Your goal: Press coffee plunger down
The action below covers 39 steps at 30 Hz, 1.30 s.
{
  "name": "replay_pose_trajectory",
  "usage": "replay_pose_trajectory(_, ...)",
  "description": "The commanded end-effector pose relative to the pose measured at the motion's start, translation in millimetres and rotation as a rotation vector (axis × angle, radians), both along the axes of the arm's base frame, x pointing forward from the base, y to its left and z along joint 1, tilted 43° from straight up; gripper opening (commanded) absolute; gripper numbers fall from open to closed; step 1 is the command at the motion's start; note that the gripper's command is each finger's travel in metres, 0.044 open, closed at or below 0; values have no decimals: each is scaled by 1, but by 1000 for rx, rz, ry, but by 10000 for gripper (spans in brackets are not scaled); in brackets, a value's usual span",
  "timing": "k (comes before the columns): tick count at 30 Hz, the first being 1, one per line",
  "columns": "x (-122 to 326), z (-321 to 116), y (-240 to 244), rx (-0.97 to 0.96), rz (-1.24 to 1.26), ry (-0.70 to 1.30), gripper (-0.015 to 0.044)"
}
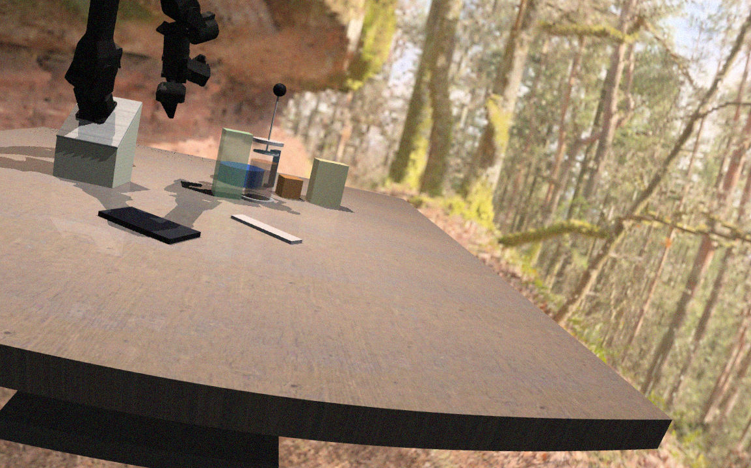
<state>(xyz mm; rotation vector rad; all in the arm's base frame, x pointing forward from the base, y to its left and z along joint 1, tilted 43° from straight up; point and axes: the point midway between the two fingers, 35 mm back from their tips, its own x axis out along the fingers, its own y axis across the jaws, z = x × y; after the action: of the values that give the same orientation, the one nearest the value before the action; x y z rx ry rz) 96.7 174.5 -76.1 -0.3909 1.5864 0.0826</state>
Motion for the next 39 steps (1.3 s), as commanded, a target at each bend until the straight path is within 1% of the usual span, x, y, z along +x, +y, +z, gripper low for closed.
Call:
replay_pose_trajectory(1,2,1,1,4,8,-8,426)
replay_pose_trajectory(2,6,2,4,11,25,-23,440)
replay_pose_trajectory(4,20,7,12,32,80,-79,440)
replay_pose_trajectory(8,68,32,38,72,257,-288,440)
replay_pose_trajectory(11,106,63,55,61,376,-469,440)
replay_pose_trajectory(14,141,101,66,11,465,-647,440)
replay_pose_trajectory(18,179,150,70,-89,522,-834,440)
replay_pose_trajectory(20,189,166,68,-130,531,-887,440)
replay_pose_trajectory(24,192,159,62,-135,531,-893,440)
replay_pose_trajectory(30,193,123,29,-136,532,-895,440)
replay_pose_trajectory(39,197,120,28,-136,532,-894,440)
